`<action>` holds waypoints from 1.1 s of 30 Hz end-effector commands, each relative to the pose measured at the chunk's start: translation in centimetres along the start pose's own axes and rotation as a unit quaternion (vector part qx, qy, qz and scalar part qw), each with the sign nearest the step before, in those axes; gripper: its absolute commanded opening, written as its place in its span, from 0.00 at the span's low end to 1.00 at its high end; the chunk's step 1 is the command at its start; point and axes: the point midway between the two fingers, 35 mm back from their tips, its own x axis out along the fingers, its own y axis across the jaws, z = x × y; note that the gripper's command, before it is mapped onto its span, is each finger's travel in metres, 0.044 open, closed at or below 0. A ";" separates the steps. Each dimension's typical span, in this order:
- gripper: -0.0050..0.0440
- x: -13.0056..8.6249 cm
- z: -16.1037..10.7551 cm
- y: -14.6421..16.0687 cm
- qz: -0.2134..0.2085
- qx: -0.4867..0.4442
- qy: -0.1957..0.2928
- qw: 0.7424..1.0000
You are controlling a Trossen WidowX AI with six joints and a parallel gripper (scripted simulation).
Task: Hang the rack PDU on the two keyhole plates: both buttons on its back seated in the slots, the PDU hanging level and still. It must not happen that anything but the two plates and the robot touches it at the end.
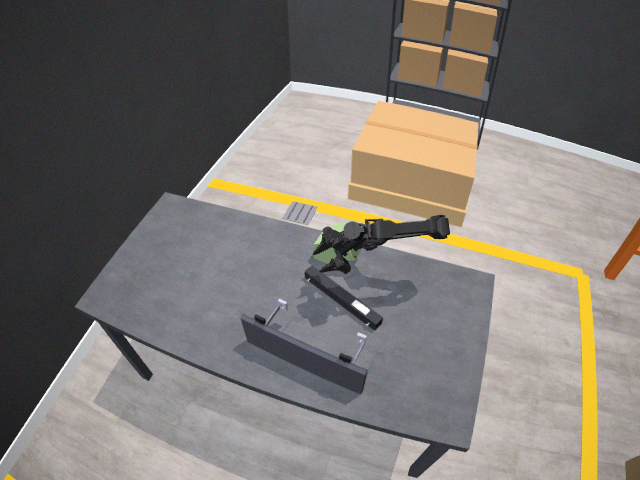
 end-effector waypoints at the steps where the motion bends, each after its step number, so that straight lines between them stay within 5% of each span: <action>1: 0.92 -0.2 0.4 0.3 0.002 -0.002 -0.005 1.000; 18: 0.97 -0.2 0.5 0.4 0.002 -0.007 -0.003 1.000; 33: 1.00 -0.8 -1.7 1.0 0.010 -0.293 0.166 0.941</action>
